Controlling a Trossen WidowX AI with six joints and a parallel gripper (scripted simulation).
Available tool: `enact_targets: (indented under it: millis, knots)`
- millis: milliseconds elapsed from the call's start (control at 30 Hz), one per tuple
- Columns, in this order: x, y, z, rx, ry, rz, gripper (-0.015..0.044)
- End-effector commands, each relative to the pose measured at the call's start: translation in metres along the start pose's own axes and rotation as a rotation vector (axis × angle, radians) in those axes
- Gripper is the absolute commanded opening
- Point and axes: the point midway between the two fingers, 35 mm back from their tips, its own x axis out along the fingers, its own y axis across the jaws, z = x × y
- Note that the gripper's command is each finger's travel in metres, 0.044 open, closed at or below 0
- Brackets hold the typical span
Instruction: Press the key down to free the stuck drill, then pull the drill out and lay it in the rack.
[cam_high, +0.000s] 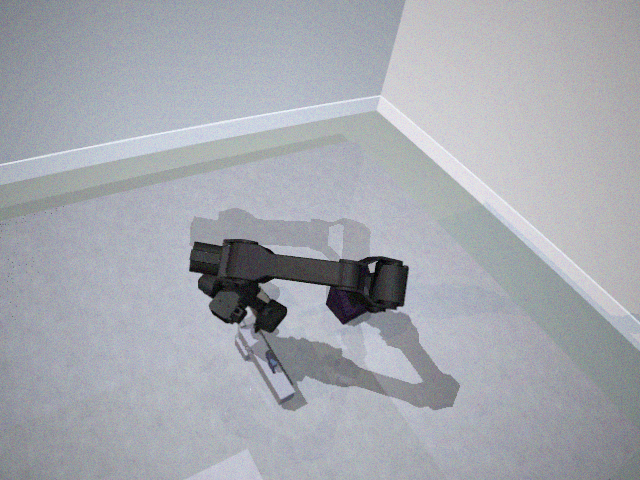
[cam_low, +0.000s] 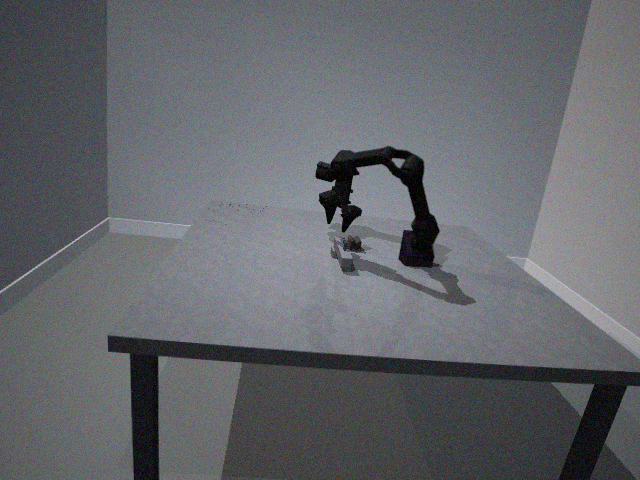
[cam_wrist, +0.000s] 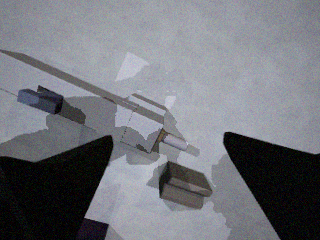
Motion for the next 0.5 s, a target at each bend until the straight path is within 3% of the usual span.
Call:
enact_targets:
  millis: [0, 200, 467]
  knots:
    - [0.0197, -0.0223, -0.0255, -0.79, 0.017, 0.019, 0.044]
    - [0.0294, -0.0286, -0.034, -1.107, -0.003, 0.039, 0.044]
    - [0.0297, -0.0287, -0.0343, -1.115, -0.004, 0.039, 0.044]
